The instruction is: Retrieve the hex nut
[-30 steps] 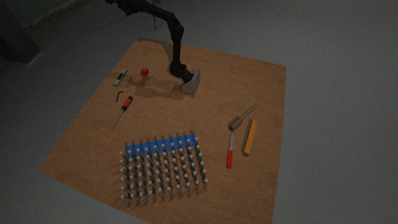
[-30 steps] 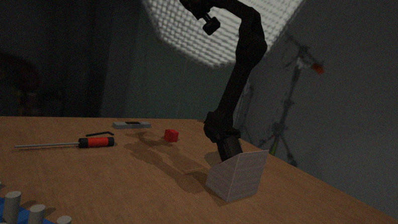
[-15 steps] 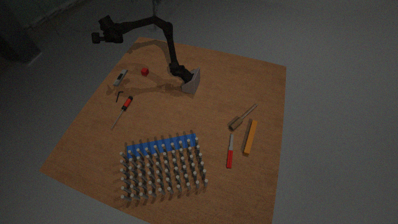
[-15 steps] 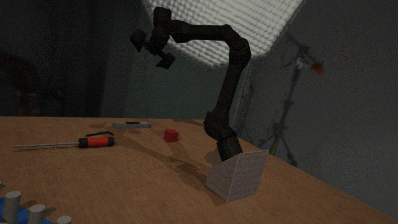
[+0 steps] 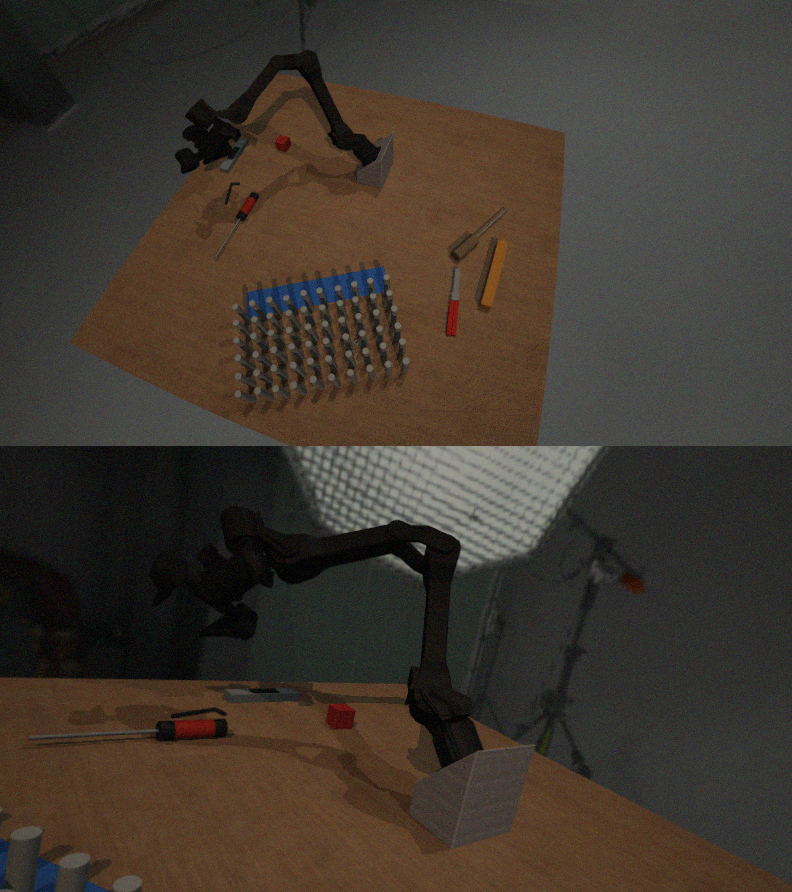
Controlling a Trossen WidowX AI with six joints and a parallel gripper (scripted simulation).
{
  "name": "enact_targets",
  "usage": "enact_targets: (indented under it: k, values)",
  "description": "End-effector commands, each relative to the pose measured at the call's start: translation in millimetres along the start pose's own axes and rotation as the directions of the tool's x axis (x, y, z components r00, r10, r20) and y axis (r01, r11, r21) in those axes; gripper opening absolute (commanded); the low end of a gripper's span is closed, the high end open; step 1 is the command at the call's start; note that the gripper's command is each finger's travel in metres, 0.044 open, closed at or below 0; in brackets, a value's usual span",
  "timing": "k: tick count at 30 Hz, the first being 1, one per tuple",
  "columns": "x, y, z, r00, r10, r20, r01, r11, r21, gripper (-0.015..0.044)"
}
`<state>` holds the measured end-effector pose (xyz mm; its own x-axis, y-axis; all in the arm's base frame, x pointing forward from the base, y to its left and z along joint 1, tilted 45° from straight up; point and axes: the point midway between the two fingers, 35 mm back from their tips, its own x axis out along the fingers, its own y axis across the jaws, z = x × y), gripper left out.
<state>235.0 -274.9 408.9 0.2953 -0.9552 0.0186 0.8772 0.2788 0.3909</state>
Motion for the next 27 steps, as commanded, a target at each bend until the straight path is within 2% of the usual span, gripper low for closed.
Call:
enact_targets:
  k: [1,7,14,20,27]
  values:
    - [-3.5,33.2,-65.2,0.988,0.109,-0.112,-0.12,0.988,-0.095,0.044]
    - [-33.6,77.6,-161.2,0.926,0.265,-0.27,-0.327,0.919,-0.221,0.044]
    - [-99.0,107.2,-264.2,0.795,0.413,-0.444,-0.572,0.753,-0.324,0.044]
    - [-173.0,108.6,-340.4,0.641,0.503,-0.58,-0.758,0.537,-0.371,0.044]
    - [-268.9,77.8,-410.4,0.419,0.552,-0.721,-0.906,0.202,-0.372,0.044]
